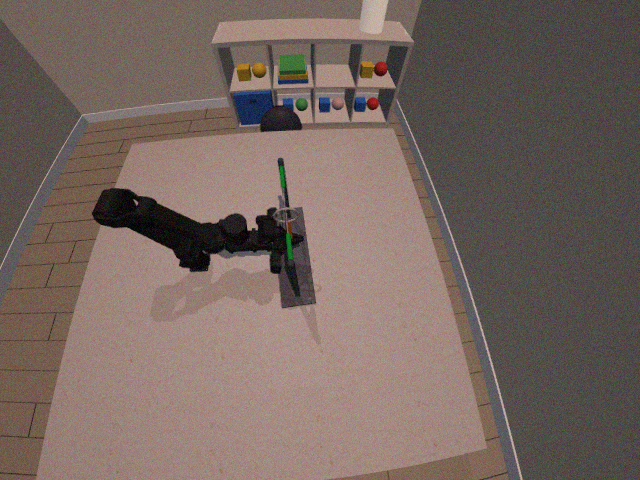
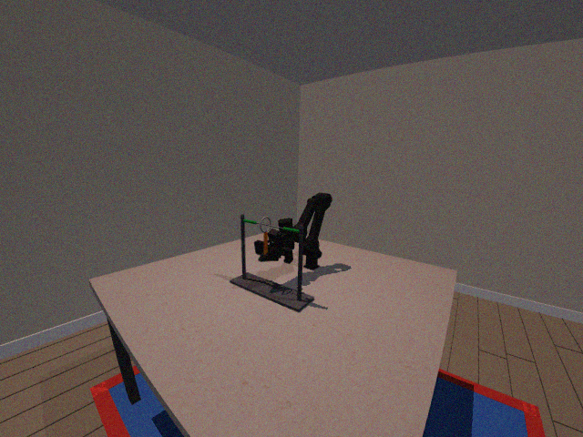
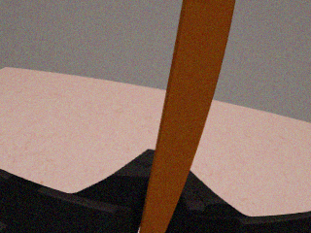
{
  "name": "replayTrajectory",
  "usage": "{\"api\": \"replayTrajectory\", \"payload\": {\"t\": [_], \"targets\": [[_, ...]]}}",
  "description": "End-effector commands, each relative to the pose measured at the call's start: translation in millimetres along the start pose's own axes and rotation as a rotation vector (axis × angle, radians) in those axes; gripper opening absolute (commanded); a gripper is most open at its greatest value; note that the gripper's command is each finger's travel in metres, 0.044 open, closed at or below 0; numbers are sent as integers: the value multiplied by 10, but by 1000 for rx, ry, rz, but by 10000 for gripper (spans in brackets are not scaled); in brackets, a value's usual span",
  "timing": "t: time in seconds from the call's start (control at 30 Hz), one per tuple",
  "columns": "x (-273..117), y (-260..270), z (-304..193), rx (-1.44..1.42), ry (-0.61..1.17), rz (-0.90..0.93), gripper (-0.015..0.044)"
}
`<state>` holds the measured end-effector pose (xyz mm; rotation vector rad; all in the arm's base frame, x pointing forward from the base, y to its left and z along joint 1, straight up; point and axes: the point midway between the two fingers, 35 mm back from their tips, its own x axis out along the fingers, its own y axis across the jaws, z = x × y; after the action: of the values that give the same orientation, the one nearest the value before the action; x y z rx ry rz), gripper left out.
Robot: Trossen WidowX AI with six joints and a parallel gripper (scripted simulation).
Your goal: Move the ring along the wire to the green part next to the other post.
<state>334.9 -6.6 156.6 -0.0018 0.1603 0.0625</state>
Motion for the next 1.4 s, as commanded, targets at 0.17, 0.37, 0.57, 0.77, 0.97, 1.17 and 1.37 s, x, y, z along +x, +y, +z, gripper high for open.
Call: {"api": "replayTrajectory", "payload": {"t": [0.17,0.37,0.57,0.77,0.97,1.17,1.37], "targets": [[-1,49,-3,-37,1,18,-150],[-2,92,-7,-52,2,27,-150],[-5,152,-12,-52,2,28,-150],[-7,228,-17,-37,2,21,-150],[-9,311,-21,-16,2,11,-150],[-7,392,-19,3,2,1,-150],[-3,464,-13,14,3,-4,-150]]}}
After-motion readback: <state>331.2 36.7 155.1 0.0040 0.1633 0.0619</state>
